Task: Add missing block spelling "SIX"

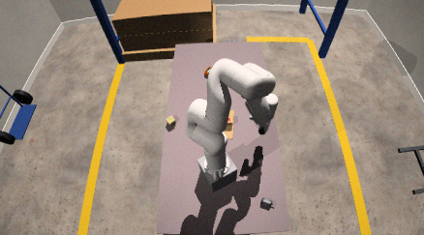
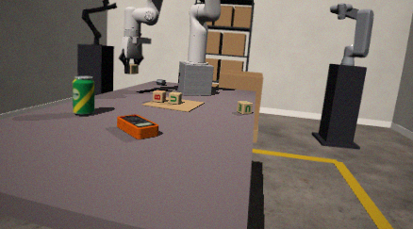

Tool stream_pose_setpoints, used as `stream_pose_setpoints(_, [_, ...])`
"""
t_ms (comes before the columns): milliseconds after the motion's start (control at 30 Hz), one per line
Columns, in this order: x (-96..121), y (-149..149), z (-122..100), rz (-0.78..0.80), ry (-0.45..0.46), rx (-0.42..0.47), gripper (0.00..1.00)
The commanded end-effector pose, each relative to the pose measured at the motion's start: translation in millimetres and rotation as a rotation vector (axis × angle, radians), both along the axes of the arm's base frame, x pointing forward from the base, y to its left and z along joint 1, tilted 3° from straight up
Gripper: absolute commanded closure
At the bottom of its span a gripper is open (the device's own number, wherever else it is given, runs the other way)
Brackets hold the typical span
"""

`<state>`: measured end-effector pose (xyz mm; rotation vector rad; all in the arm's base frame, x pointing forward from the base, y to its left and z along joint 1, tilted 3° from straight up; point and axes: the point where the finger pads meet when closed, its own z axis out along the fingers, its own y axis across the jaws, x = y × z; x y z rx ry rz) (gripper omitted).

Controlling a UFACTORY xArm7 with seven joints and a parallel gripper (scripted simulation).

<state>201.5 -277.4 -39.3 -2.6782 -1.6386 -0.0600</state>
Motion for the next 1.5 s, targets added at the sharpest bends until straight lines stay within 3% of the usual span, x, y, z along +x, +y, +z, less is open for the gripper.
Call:
stream_pose_setpoints(0, [12.0, 7.6, 1.5, 0.138, -0.008, -0.007, 0.56])
stream_pose_setpoints(200, [21.1, 15.4, 2.1, 0.253, -0.01, -0.012, 0.56])
stream_pose_setpoints(233, [27.5, 21.3, 2.5, 0.337, -0.011, -0.015, 0.56])
stream_pose_setpoints(700, [55.2, 50.5, 4.5, 0.725, -0.017, -0.03, 0.56])
stream_pose_setpoints(767, [55.2, 50.5, 4.5, 0.725, -0.017, -0.03, 0.56])
stream_pose_setpoints(800, [60.6, 57.2, 4.9, 0.808, -0.018, -0.033, 0.56])
stream_pose_setpoints(1467, [91.8, 103.7, 7.5, 1.348, -0.027, -0.053, 0.56])
